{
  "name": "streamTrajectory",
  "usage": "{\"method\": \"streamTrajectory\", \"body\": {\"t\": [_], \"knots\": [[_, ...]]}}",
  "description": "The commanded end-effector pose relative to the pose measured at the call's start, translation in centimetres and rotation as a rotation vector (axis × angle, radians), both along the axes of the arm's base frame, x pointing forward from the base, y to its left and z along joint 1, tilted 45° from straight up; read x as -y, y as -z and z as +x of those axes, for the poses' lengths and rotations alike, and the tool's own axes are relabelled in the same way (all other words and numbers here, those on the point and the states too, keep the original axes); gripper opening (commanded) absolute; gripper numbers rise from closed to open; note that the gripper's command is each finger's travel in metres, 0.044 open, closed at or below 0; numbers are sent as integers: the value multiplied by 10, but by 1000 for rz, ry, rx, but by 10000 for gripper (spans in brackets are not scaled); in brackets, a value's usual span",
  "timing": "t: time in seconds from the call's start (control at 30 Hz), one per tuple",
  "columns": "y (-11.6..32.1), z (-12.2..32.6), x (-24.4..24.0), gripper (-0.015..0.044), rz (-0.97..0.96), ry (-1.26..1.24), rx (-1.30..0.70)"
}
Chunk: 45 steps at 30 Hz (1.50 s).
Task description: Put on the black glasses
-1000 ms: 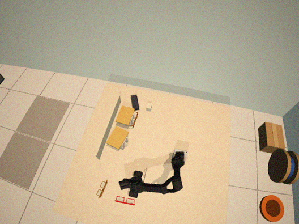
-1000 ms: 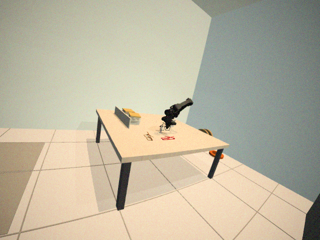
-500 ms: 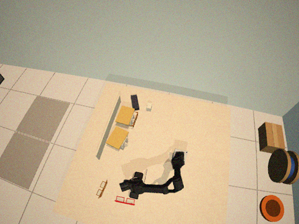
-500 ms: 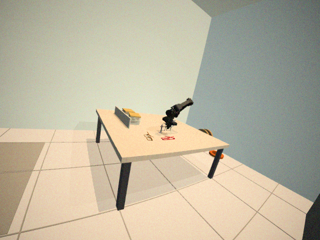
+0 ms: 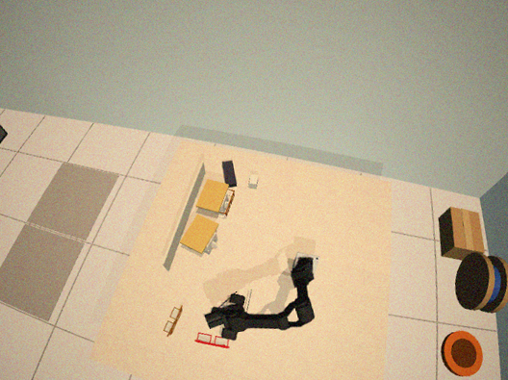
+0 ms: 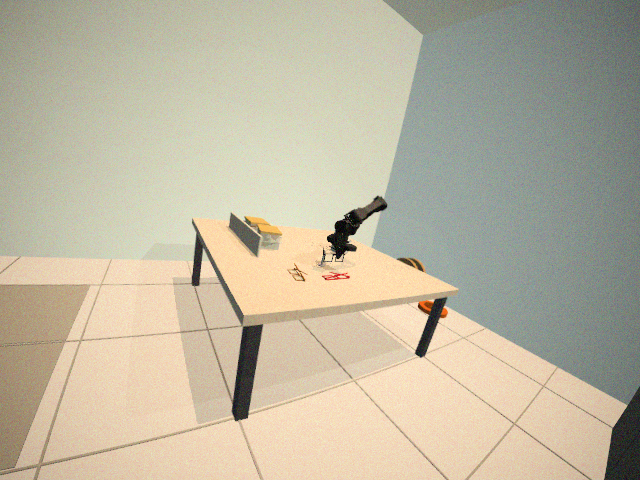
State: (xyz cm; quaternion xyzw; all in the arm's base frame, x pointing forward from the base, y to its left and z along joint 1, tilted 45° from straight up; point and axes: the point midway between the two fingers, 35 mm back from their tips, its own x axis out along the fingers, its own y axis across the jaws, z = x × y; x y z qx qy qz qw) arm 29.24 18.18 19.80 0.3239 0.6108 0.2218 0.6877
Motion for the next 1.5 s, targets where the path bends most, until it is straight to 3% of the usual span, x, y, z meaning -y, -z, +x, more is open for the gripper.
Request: {"method": "streamTrajectory", "body": {"t": [0.0, 1.47], "knots": [[-4, -4, -3, 0, 4, -2, 7], [-11, -33, -16, 0, 6, -2, 6]]}}
